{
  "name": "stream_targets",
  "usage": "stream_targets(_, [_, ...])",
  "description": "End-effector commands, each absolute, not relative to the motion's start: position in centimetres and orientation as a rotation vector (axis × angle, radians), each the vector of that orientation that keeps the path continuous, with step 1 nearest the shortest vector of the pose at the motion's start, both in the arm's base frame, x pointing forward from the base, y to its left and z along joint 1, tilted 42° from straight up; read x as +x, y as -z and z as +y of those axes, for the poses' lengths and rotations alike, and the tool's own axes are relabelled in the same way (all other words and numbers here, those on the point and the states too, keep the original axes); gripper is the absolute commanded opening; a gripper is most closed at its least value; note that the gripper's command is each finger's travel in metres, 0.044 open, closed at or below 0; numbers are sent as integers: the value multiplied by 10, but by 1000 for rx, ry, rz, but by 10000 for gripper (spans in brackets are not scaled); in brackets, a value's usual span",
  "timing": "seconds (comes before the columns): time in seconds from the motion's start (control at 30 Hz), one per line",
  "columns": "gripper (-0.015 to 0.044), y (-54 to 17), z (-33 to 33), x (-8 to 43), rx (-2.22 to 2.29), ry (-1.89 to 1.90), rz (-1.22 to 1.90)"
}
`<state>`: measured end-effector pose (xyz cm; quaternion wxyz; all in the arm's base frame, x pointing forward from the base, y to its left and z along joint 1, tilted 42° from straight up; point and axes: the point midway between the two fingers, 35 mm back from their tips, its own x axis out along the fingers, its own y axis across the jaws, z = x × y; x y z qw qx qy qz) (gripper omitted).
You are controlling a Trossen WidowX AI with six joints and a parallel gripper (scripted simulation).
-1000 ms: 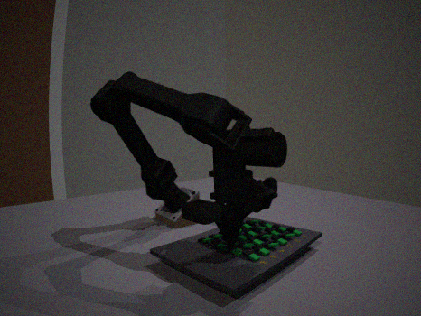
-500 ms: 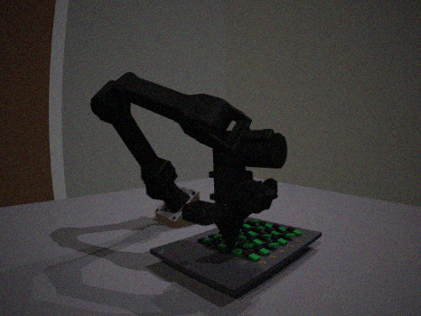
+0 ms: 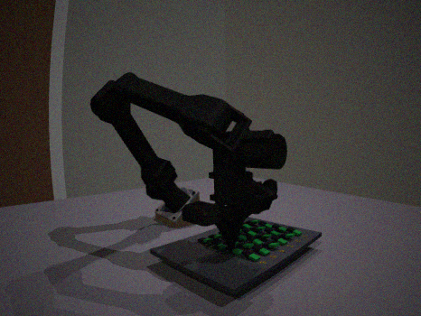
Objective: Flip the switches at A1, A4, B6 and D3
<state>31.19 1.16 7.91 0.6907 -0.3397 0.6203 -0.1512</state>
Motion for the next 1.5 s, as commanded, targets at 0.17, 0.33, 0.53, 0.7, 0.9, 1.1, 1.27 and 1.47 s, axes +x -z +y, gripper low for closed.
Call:
stream_targets(0.17, [0, -78, 9, 313, -763, 340, 1386])
stream_targets(0.33, [0, -77, 9, 313, -763, 340, 1386])
stream_targets(0.53, [0, -101, 31, 310, -756, 342, 1400])
stream_targets(0.7, [0, -126, 51, 303, -760, 350, 1412])
stream_targets(0.9, [0, -112, 67, 285, -755, 341, 1414])
stream_targets(1.1, [0, -66, 98, 208, -758, 344, 1418])
stream_targets(1.27, [0, -65, 99, 206, -759, 345, 1417])
stream_targets(1.47, [0, -44, 81, 210, -760, 337, 1398])
